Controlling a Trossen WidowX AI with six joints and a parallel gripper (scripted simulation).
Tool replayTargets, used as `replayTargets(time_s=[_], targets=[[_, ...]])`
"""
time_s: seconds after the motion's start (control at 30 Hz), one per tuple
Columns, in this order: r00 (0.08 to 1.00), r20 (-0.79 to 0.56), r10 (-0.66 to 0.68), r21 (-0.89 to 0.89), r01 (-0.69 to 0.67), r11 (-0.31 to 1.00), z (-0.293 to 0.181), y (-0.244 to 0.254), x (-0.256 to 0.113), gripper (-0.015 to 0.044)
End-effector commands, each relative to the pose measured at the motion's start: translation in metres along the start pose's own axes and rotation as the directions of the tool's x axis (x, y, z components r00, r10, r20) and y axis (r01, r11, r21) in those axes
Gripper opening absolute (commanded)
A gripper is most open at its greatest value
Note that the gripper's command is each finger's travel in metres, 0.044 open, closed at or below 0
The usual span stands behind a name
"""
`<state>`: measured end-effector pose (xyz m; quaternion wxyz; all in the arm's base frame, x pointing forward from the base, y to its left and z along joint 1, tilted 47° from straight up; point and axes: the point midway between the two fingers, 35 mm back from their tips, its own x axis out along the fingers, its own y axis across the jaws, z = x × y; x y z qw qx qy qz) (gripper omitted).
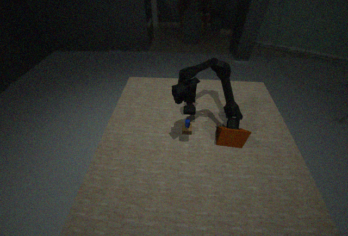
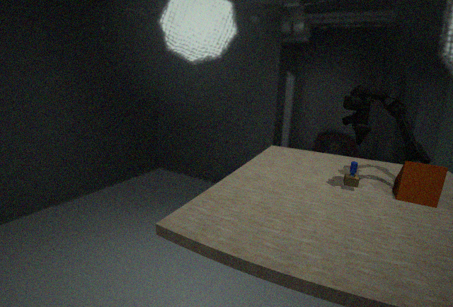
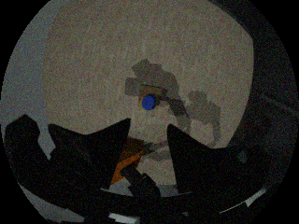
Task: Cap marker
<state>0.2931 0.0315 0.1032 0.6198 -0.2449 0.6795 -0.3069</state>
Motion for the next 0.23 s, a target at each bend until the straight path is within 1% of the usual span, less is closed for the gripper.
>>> replayTargets(time_s=[0.0, 0.13, 0.17, 0.2], targets=[[1.000, -0.006, 0.002, 0.000, -0.002, 1.000, -0.0008, 0.0009, 0.0000, 0.0315], [1.000, -0.006, 0.002, 0.000, -0.002, 1.000, -0.0008, 0.0009, 0.0000, 0.0420], [1.000, -0.006, 0.002, 0.000, -0.002, 1.000, -0.0008, 0.0009, 0.0000, 0.0440], [1.000, -0.006, 0.002, 0.000, -0.002, 1.000, -0.0008, 0.0009, 0.0000, 0.0440]])
